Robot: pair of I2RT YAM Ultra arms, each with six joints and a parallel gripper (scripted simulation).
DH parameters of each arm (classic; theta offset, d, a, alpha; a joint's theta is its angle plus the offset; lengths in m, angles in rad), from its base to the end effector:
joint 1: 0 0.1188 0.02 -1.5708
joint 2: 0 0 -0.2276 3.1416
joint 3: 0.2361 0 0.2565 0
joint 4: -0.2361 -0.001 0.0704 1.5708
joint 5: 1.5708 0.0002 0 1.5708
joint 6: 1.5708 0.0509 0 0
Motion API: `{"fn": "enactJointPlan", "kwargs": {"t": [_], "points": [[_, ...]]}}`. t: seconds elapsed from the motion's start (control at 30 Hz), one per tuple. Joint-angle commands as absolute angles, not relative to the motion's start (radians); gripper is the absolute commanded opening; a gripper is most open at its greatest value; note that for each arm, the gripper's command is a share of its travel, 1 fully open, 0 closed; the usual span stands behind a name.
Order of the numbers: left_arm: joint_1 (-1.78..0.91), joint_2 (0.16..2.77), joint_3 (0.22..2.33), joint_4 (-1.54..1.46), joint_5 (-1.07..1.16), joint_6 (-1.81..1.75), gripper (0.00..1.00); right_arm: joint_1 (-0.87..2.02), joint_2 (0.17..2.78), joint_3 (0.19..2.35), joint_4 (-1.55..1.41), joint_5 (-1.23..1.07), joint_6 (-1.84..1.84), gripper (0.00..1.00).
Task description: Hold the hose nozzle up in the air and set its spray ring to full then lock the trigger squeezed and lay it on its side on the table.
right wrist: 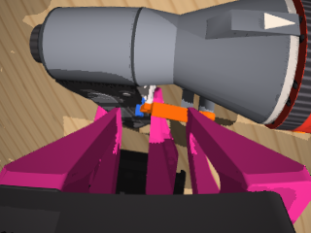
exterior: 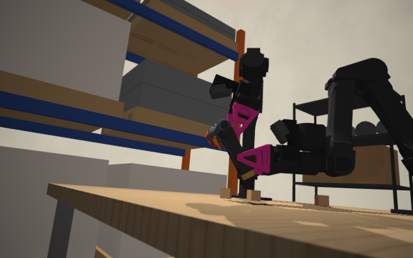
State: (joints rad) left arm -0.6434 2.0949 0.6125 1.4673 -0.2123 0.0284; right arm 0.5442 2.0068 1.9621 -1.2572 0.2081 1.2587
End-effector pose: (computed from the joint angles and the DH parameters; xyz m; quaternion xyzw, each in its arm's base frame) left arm 0.2757 -0.1921 0.0707 0.1633 0.6933 -0.1393 0.6879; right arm 0.3469 0.1988 0.2580 0.3577 0.9185 0.0407 0.1634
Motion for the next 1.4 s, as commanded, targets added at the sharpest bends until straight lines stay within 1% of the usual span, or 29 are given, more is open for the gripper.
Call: {"fn": "enactJointPlan", "kwargs": {"t": [0.0,0.23,0.37,0.4,0.6,0.73,0.8,0.9,0.93,1.0,1.03,1.07,1.37], "points": [[-0.655,2.082,0.655,1.571,-0.173,0.03,0.35,0.564,2.016,2.013,-1.181,0.208,1.268,0.37],[-0.655,2.081,0.655,1.571,-0.173,0.03,0.35,0.568,1.993,2.005,-1.171,0.2,1.269,0.37],[-0.655,2.081,0.655,1.571,-0.173,0.03,0.35,0.572,2.027,1.947,-1.164,0.206,1.261,0.37],[-0.655,2.081,0.655,1.571,-0.173,0.03,0.35,0.569,1.987,1.925,-1.16,0.196,1.257,0.37],[-0.654,2.08,0.653,1.571,-0.172,0.025,0.35,0.537,1.978,1.919,-1.142,0.168,1.241,0.37],[-0.654,2.08,0.653,1.571,-0.172,0.025,0.35,0.554,2.0,1.954,-1.148,0.179,1.265,0.37],[-0.654,2.079,0.653,1.571,-0.172,0.025,0.35,0.549,1.974,1.909,-1.143,0.177,1.249,0.37],[-0.654,2.079,0.653,1.571,-0.172,0.025,0.35,0.541,1.971,1.919,-1.137,0.174,1.247,0.37],[-0.654,2.079,0.653,1.571,-0.172,0.025,0.35,0.529,1.969,1.957,-1.138,0.159,1.232,0.37],[-0.654,2.079,0.653,1.571,-0.172,0.025,0.35,0.527,1.972,1.918,-1.137,0.162,1.238,0.37],[-0.654,2.079,0.652,1.571,-0.172,0.025,0.35,0.554,1.988,1.941,-1.138,0.189,1.263,0.37],[-0.654,2.079,0.652,1.571,-0.172,0.025,0.35,0.527,1.971,1.922,-1.137,0.161,1.236,0.37],[-0.654,2.079,0.652,1.571,-0.173,0.025,0.35,0.554,1.989,1.93,-1.136,0.17,1.244,0.37]]}}
